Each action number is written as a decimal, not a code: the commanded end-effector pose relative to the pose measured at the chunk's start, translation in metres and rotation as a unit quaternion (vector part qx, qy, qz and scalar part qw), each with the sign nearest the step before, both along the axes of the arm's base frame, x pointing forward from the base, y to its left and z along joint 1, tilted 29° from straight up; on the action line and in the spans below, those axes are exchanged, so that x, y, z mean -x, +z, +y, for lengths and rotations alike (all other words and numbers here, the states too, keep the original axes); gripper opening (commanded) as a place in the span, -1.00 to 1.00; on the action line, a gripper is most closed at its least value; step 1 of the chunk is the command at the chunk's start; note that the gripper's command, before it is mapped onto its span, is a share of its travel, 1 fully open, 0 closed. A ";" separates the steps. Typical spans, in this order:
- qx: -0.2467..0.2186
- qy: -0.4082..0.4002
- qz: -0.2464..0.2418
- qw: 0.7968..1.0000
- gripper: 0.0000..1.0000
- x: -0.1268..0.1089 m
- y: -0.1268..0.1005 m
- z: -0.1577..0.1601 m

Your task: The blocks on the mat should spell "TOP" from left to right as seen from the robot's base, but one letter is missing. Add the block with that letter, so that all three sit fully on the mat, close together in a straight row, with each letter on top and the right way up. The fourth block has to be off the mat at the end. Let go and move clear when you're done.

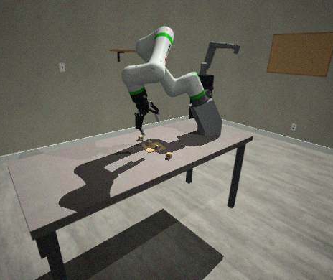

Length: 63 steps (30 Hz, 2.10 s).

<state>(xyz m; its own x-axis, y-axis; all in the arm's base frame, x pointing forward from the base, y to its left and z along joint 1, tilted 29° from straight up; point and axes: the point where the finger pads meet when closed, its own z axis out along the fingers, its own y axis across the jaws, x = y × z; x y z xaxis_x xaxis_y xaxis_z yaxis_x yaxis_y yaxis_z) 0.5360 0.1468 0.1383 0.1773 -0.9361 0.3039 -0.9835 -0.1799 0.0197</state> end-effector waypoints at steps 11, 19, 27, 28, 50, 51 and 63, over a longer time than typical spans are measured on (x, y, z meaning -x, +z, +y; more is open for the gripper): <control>0.026 -0.155 -0.087 0.984 1.00 0.001 -0.033 0.044; 0.030 -0.232 -0.137 0.963 1.00 0.005 -0.050 0.069; 0.027 -0.304 -0.187 0.934 1.00 0.010 -0.068 0.094; 0.026 -0.315 -0.195 0.928 1.00 0.011 -0.070 0.098; 0.012 -0.393 -0.253 0.884 1.00 0.020 -0.091 0.128; 0.012 -0.393 -0.253 0.884 1.00 0.020 -0.091 0.128; 0.012 -0.393 -0.253 0.884 1.00 0.020 -0.091 0.128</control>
<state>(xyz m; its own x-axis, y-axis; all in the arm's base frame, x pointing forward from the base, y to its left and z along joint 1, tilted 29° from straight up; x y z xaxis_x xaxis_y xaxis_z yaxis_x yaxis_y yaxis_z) 0.5161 0.2746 0.0469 -0.6898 -0.7016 0.1787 -0.6878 0.5579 -0.4645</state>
